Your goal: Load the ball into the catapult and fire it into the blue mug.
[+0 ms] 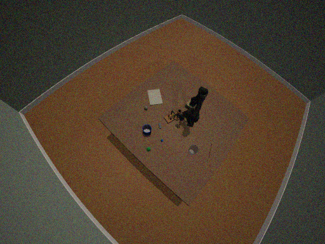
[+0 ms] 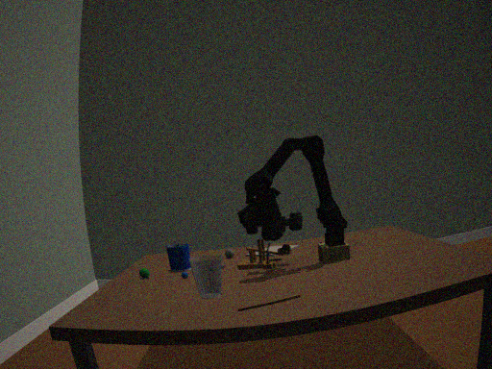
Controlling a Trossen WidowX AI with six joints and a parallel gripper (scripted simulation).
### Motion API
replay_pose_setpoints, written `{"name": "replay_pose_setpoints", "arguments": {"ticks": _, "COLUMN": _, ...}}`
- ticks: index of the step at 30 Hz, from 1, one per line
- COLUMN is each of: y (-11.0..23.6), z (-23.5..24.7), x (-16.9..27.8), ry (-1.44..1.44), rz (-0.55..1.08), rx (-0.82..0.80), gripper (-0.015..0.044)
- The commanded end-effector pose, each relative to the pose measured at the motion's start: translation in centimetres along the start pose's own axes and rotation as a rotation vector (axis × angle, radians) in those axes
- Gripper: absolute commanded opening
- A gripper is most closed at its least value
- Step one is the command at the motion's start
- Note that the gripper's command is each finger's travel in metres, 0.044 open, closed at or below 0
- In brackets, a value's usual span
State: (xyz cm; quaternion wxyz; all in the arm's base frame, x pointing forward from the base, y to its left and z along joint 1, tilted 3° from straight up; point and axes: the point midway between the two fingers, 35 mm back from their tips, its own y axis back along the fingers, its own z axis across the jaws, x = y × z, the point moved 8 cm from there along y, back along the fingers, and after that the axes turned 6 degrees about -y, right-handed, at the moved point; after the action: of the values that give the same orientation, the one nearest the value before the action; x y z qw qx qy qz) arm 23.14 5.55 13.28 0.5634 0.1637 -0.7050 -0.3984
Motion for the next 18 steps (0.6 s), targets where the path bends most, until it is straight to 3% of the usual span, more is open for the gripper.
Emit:
{"name": "replay_pose_setpoints", "arguments": {"ticks": 1, "y": -0.5, "z": 0.1, "x": -0.4, "ry": 0.006, "rz": 0.005, "rx": -0.002, "gripper": 0.0}}
{"name": "replay_pose_setpoints", "arguments": {"ticks": 18, "y": -2.5, "z": 0.2, "x": -2.4, "ry": 0.006, "rz": 0.005, "rx": -0.002, "gripper": 0.0}}
